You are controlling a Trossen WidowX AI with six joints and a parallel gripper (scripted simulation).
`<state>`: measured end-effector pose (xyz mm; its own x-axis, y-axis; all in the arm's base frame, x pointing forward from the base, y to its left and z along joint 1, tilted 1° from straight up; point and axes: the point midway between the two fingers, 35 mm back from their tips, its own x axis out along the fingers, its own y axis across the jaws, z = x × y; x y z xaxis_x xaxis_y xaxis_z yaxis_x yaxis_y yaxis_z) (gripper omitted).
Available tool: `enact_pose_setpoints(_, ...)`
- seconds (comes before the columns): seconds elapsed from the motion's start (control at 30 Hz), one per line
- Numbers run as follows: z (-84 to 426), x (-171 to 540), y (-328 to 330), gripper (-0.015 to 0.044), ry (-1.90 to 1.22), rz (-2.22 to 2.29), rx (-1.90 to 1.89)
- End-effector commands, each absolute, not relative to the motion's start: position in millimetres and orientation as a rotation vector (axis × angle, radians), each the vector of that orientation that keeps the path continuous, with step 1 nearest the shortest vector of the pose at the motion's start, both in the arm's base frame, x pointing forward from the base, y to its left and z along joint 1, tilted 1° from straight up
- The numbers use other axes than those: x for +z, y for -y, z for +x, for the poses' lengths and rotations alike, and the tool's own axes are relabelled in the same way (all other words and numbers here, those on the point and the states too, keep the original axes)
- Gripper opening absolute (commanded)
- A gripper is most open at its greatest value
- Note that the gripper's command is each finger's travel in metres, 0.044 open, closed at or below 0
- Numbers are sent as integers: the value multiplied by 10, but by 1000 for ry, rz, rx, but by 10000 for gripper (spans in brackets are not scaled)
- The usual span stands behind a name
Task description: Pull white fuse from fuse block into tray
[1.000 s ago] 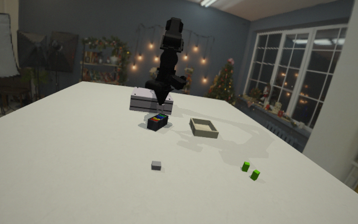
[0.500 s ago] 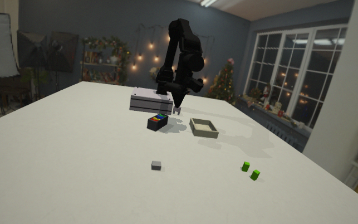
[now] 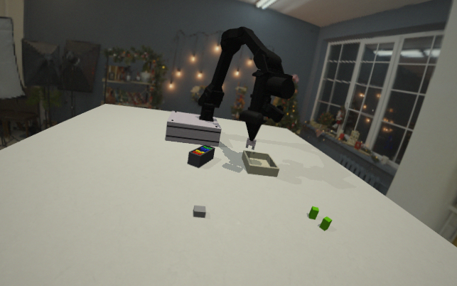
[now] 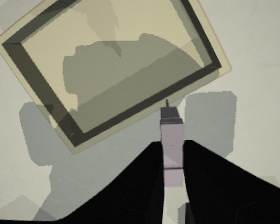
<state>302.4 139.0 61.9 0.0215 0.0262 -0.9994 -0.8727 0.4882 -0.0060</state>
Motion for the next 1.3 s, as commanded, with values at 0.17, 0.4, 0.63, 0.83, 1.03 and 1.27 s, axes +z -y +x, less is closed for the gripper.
enact_pose_setpoints(0.17, 2898, 631, -1882, 0, -1375, -808, 828)
enact_pose_setpoints(0.4, 2898, 591, -1894, 0, -1375, -808, 828)
enact_pose_setpoints(0.63, 2903, 478, -1899, 0, -1375, -808, 828)
enact_pose_setpoints(0.83, 2905, 381, -1901, 0, -1375, -808, 828)
enact_pose_setpoints(1.03, 2904, 285, -1902, 0, -1376, -808, 828)
enact_pose_setpoints(1.27, 2902, 230, -1901, 0, -1376, -808, 828)
